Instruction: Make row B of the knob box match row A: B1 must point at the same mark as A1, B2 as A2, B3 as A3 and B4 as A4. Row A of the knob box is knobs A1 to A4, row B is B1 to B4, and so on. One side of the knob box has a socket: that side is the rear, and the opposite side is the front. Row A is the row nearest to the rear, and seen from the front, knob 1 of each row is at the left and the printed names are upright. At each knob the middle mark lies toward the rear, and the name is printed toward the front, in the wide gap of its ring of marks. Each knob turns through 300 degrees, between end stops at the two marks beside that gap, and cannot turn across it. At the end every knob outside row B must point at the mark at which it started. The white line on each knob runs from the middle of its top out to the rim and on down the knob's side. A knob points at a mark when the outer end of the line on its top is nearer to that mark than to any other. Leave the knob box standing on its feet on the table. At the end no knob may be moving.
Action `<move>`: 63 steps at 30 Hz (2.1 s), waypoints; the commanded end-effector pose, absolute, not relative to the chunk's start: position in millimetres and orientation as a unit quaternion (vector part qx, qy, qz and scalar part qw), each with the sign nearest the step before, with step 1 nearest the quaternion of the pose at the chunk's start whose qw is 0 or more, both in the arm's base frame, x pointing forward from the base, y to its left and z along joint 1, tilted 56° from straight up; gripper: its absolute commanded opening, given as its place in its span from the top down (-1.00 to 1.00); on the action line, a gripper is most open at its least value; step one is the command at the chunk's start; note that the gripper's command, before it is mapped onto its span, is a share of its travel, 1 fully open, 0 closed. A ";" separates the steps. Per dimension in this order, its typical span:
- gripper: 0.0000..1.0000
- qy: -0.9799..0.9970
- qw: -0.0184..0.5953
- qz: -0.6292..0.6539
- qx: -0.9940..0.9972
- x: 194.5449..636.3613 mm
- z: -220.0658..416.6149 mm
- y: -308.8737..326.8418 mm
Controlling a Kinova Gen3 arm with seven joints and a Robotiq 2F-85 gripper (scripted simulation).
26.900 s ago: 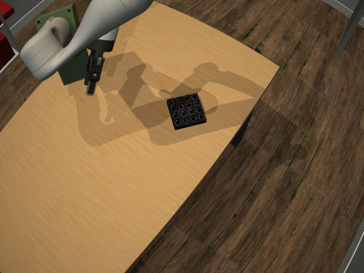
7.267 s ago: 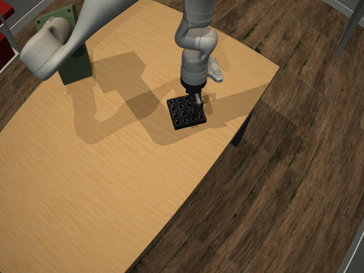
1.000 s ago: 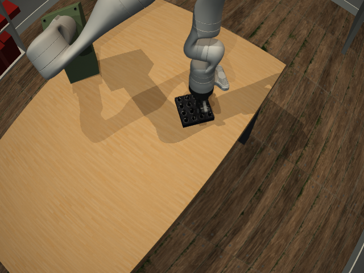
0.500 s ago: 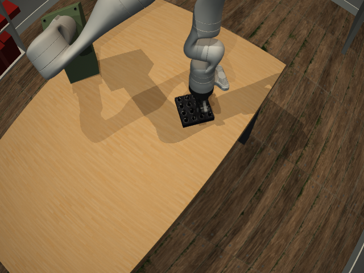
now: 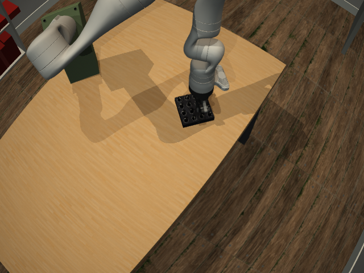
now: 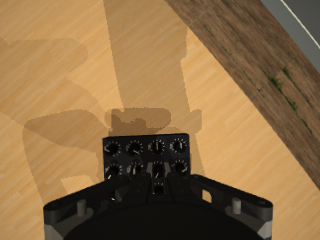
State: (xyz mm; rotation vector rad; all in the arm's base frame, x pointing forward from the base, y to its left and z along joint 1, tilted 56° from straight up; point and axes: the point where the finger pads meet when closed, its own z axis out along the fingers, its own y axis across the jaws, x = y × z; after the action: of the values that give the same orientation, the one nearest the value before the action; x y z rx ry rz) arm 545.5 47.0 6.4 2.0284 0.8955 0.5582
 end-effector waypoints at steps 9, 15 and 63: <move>0.83 0.357 0.414 0.223 0.807 545.5 6.6 47.8; 0.83 0.357 0.414 0.222 0.807 545.5 6.6 47.8; 0.83 0.584 0.462 0.087 0.661 545.5 6.6 47.9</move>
State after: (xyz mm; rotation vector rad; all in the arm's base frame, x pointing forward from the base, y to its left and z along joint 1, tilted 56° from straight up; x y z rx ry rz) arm 545.7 47.4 7.0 1.6524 1.4137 0.2271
